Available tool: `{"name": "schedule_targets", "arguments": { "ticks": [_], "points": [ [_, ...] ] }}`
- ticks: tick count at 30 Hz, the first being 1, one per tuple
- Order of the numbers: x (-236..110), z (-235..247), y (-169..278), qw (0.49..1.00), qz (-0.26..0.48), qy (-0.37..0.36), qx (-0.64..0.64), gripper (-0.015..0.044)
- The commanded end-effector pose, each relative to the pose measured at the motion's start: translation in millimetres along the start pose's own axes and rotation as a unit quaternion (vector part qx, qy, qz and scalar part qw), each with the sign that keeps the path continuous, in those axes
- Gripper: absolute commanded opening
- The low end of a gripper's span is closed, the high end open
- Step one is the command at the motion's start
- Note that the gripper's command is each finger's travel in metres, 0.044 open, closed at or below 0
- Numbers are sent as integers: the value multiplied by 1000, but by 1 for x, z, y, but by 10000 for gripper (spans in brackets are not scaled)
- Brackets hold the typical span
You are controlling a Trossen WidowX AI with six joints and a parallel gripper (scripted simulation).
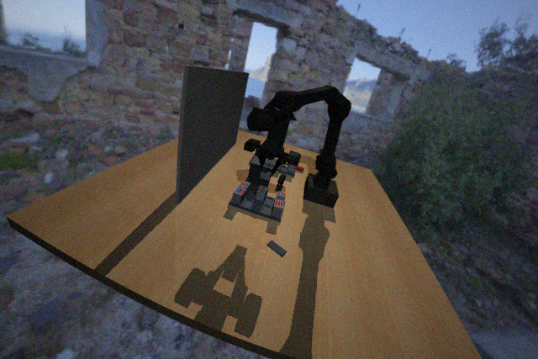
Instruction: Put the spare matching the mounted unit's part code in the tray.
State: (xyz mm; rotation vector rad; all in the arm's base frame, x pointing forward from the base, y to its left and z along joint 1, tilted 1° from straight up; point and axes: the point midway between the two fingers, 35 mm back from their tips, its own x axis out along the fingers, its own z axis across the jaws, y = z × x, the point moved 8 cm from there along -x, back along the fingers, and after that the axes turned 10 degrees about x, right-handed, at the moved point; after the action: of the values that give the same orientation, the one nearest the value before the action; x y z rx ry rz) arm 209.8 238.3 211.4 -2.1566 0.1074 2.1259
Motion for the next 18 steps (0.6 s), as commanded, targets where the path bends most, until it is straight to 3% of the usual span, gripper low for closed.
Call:
{"name": "schedule_targets", "arguments": {
  "ticks": [1, 18],
  "points": [
    [-17, 1, 2, 1000, -2, 4, -3, 0],
    [-19, -53, 39, 1000, -8, 6, 15, 0]
  ]
}}
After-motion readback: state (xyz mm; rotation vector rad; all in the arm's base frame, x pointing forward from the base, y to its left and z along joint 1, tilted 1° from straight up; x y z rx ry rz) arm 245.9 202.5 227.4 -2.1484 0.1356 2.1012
